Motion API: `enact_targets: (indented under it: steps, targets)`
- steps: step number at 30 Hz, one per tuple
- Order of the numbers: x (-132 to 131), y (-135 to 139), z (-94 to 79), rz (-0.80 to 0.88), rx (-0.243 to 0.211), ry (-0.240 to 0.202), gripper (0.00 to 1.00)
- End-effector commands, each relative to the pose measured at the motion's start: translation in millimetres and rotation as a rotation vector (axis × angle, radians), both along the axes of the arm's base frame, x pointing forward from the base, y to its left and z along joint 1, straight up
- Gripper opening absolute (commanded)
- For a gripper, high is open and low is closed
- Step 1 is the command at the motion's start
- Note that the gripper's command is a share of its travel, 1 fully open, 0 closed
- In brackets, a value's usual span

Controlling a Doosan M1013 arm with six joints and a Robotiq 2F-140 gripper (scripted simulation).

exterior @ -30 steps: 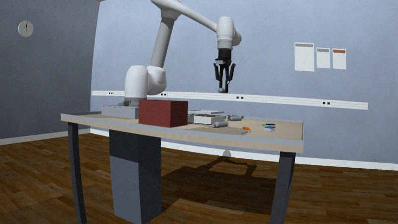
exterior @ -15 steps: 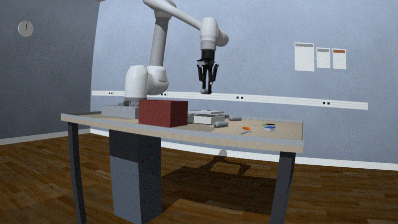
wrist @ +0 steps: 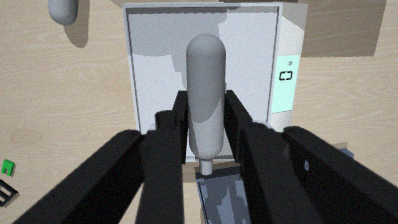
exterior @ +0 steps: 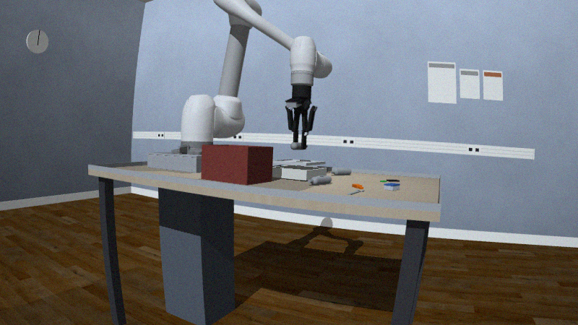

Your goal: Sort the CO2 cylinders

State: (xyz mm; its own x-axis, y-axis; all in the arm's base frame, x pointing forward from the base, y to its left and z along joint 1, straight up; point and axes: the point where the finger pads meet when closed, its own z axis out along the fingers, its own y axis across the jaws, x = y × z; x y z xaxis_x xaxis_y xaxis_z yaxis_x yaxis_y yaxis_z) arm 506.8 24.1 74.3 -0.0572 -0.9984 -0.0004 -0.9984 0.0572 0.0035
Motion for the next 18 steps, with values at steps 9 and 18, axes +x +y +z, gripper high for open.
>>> enact_targets:
  steps: [9,18]
  targets:
    - [0.4,0.1,-35.3,0.0,0.0,-0.001,0.1]
    - [0.4,0.0,-43.8,0.0,0.0,-0.001,0.1]
